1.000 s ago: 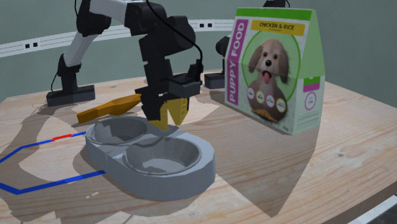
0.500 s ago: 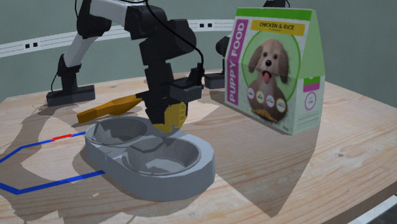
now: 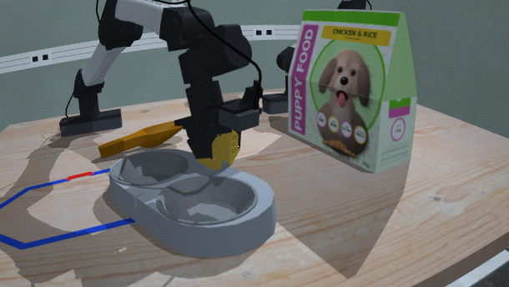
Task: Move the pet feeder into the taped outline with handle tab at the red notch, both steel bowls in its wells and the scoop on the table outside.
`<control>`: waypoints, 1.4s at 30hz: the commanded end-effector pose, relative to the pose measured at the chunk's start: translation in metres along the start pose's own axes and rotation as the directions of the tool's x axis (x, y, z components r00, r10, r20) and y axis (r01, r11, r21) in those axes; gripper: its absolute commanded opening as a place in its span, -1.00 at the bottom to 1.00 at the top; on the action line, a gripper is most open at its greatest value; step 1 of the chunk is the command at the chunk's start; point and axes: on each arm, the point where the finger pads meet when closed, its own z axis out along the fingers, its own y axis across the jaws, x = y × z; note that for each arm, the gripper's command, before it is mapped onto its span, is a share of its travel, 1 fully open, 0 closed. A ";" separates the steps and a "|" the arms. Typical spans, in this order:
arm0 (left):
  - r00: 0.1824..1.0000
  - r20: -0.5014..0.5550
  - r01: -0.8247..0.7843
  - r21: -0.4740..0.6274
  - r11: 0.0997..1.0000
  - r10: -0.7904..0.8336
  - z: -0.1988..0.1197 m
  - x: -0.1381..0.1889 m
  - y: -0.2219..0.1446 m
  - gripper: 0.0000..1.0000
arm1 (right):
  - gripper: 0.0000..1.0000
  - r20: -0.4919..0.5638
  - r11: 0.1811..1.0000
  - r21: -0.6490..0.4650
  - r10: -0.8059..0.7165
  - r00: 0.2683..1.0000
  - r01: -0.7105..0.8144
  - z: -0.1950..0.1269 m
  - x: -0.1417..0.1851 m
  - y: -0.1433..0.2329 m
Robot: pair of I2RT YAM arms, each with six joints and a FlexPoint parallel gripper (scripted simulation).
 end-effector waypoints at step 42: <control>1.000 0.019 0.023 0.007 1.000 -0.023 -0.003 -0.010 -0.002 1.00 | -0.91 0.030 0.974 -0.079 -0.210 0.977 0.212 -0.029 0.039 -0.019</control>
